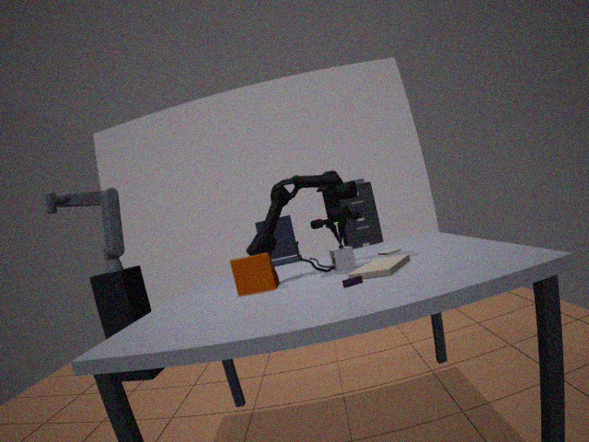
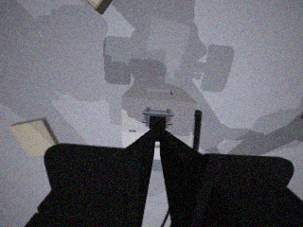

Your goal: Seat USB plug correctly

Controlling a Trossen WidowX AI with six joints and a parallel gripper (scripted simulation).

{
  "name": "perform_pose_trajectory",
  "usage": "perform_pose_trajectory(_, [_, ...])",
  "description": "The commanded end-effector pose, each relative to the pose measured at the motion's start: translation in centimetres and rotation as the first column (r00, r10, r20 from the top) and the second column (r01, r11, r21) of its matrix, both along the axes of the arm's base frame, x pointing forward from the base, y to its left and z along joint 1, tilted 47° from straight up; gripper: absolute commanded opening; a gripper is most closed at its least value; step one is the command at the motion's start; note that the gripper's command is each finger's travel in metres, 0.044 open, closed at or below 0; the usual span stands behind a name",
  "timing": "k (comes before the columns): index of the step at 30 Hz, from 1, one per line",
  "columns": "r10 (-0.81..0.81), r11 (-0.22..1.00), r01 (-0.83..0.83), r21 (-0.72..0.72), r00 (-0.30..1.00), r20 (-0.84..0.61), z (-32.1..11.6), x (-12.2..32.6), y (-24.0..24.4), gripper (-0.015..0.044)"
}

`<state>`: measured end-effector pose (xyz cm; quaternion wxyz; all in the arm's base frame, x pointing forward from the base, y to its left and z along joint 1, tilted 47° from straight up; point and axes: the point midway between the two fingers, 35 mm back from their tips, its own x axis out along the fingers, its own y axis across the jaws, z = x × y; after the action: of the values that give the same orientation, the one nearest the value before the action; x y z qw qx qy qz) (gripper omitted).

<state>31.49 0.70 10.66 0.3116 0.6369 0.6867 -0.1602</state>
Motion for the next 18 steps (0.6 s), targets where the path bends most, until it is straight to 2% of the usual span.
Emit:
perform_pose_trajectory(1, [0.003,1.0,-0.003,0.004,1.0,-0.003,-0.1,-0.03,0.27,0.0])
perform_pose_trajectory(17, [0.003,1.0,-0.003,0.004,1.0,-0.003,-0.1,-0.03,0.27,0.0])
perform_pose_trajectory(18, [0.0,1.0,0.0,0.0,1.0,0.0,-0.01,0.0,0.0,0.0026])
